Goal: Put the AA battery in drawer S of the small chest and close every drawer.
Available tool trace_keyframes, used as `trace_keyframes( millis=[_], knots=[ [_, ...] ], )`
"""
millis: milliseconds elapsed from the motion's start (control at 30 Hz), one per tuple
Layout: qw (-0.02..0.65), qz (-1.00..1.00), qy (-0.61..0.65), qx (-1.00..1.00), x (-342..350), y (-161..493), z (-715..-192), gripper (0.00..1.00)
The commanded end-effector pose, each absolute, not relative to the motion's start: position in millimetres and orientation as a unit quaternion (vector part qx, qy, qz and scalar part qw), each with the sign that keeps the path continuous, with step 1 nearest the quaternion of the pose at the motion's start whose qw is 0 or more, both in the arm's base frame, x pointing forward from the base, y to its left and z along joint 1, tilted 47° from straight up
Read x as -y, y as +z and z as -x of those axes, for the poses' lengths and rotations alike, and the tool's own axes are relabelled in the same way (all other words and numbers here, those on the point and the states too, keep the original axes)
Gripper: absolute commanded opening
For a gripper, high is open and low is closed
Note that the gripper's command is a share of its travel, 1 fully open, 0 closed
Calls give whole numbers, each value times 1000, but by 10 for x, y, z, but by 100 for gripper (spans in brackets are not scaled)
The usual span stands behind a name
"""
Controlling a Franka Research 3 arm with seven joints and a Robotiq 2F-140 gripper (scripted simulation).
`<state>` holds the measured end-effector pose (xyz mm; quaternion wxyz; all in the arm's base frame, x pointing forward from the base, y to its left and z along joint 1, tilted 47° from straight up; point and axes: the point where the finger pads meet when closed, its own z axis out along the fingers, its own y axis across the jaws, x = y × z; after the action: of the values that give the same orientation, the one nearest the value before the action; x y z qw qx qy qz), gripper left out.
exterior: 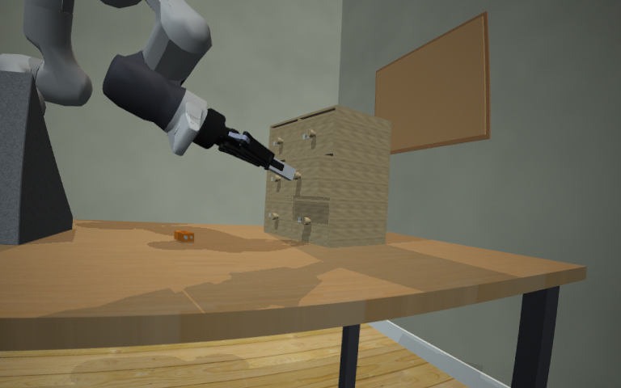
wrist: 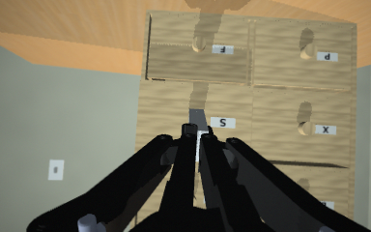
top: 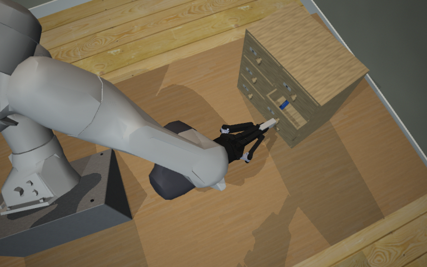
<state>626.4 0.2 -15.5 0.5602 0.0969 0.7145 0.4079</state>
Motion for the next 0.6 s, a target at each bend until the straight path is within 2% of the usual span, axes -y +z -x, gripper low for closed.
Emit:
trace_keyframes(
  millis=[0,567],
  knots=[
    [558,-100,409,-715,-20,-150,-6323,0],
    [558,-100,409,-715,-67,-110,-6510,0]
  ],
)
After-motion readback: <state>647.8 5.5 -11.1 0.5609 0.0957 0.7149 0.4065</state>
